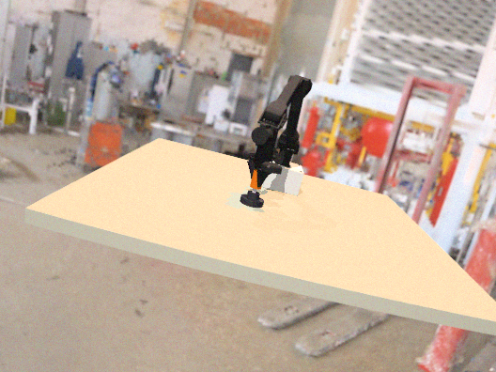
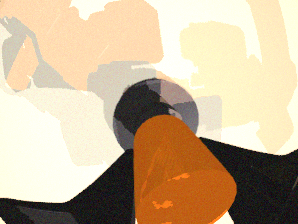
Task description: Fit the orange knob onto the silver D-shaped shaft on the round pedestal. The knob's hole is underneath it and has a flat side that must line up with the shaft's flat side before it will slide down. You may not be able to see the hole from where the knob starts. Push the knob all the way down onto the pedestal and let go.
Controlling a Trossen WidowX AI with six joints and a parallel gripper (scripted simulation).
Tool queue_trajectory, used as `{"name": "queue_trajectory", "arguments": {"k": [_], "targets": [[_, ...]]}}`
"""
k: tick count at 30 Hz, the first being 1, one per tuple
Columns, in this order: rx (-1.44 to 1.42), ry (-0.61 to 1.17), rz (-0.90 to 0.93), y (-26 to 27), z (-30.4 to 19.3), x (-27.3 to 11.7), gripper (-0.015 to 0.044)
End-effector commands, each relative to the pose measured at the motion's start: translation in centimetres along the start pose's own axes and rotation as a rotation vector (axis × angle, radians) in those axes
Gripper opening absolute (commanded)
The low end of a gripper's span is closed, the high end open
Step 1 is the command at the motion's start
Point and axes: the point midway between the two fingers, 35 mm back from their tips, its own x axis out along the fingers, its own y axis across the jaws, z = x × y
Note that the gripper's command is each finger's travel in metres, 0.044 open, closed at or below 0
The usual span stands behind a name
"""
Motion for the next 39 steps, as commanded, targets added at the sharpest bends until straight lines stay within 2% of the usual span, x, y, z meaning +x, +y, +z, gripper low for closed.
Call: {"name": "queue_trajectory", "arguments": {"k": [1, 8, 15, 39], "targets": [[-0.005, 0.003, -0.006, -0.04, 0.04, -0.03, 0.0000], [-0.014, 0.003, -0.006, -0.18, -0.11, -0.45, 0.0000], [-0.215, 0.003, -0.005, -0.24, -0.17, -0.65, 0.0000], [-0.215, 0.004, -0.006, -0.55, -0.53, -0.28, 0.0000]]}}
